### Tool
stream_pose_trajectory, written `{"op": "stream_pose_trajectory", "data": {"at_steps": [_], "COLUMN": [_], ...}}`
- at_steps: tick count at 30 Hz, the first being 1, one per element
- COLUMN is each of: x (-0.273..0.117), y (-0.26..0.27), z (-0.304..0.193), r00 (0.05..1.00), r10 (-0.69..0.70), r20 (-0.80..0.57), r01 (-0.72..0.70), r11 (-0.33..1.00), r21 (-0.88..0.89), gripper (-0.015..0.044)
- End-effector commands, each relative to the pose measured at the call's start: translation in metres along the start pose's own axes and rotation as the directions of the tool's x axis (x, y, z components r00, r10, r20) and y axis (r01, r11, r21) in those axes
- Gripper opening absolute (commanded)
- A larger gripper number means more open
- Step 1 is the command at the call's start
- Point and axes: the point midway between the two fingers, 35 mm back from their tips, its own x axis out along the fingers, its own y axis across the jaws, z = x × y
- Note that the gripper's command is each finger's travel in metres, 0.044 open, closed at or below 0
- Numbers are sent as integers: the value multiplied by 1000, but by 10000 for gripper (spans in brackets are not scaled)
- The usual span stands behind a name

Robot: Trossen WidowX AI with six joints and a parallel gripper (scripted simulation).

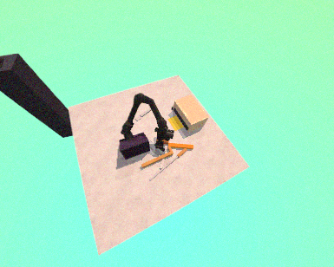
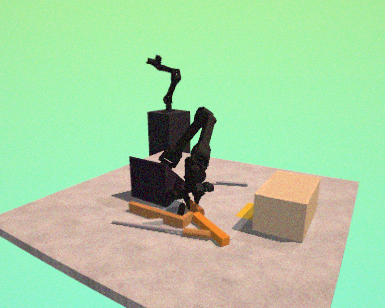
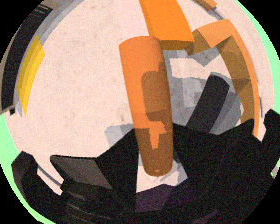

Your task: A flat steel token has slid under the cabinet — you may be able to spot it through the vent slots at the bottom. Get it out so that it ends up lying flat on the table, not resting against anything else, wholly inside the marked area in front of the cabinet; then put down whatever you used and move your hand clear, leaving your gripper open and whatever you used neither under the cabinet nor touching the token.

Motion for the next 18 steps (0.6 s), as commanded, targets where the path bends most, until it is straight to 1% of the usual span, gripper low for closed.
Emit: {"op": "stream_pose_trajectory", "data": {"at_steps": [1, 18], "x": [-2, -2], "y": [-8, -9], "z": [0, 0], "r00": [1000, 1000], "r10": [-19, -19], "r20": [1, 1], "r01": [19, 19], "r11": [1000, 1000], "r21": [16, 16], "gripper": [0, 0]}}
